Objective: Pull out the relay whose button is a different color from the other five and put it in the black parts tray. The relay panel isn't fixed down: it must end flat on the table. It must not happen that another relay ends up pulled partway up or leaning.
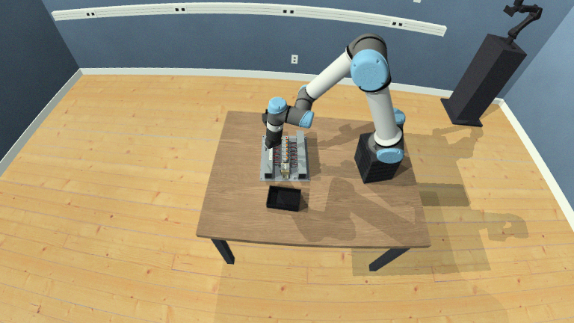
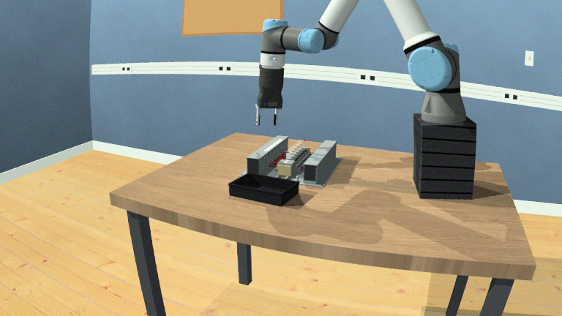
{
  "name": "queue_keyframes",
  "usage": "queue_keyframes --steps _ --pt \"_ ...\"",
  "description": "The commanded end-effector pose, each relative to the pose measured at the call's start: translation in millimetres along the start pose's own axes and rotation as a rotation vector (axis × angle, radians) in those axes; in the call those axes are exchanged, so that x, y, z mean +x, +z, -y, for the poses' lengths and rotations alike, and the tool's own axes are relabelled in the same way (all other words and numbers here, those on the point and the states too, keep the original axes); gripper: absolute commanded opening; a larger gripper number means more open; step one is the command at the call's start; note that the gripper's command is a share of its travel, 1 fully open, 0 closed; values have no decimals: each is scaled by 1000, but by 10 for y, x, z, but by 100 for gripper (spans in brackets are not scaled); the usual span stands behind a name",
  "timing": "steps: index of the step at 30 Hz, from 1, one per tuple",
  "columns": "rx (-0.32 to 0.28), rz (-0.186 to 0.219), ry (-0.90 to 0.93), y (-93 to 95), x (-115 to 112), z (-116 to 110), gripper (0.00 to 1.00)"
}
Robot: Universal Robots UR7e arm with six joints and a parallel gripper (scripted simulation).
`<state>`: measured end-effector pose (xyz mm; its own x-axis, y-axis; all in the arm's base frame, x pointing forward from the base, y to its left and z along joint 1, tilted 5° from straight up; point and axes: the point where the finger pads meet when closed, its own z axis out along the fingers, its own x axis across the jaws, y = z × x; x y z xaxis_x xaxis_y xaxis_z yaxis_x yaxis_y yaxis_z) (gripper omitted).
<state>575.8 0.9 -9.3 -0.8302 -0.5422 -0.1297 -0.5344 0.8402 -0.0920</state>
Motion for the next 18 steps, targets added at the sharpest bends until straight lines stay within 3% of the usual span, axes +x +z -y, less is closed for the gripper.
queue_keyframes --steps 1,12,18 --pt "-6 -7 78 23 177 95 98" --pt "-24 -29 275 92 636 270 98" --pt "-30 -35 334 110 771 311 98"
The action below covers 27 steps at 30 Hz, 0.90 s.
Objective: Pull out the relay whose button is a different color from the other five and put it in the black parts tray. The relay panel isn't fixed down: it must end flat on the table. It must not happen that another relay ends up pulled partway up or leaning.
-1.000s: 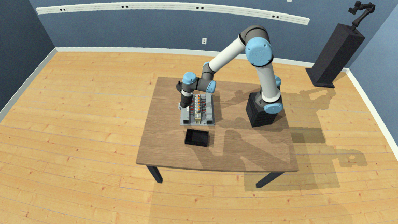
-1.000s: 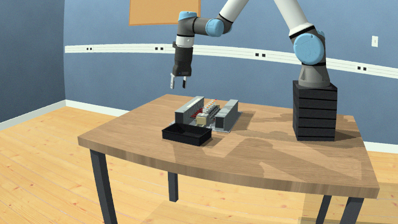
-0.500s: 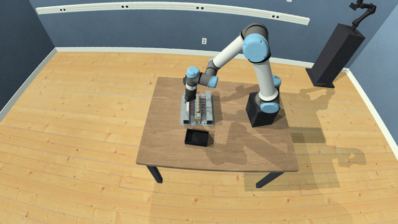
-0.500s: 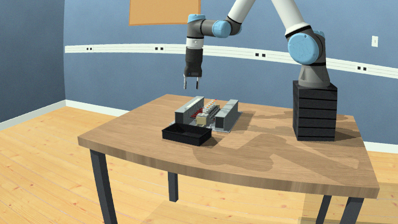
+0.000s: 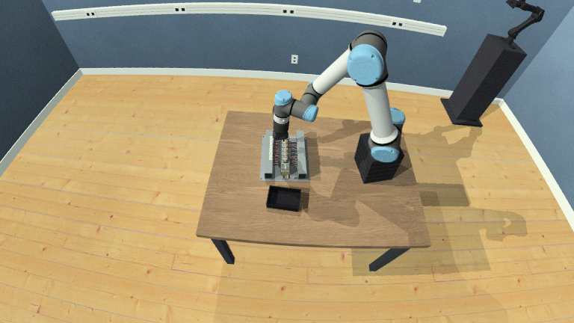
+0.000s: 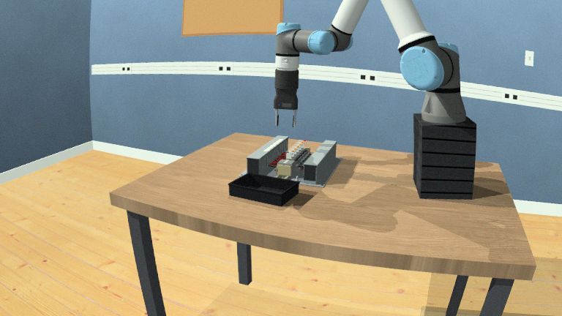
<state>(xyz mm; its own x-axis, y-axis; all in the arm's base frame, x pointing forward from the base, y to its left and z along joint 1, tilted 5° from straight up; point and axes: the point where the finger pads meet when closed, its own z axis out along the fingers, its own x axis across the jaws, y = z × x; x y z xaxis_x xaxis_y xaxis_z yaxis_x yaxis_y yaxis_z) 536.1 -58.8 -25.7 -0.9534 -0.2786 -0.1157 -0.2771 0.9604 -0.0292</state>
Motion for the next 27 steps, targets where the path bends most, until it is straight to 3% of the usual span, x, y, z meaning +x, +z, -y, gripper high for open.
queue_keyframes --steps 1,11,27 --pt "-4 -4 57 13 110 80 98" --pt "-13 -16 162 47 322 206 98" --pt "-19 -22 224 66 447 272 98"
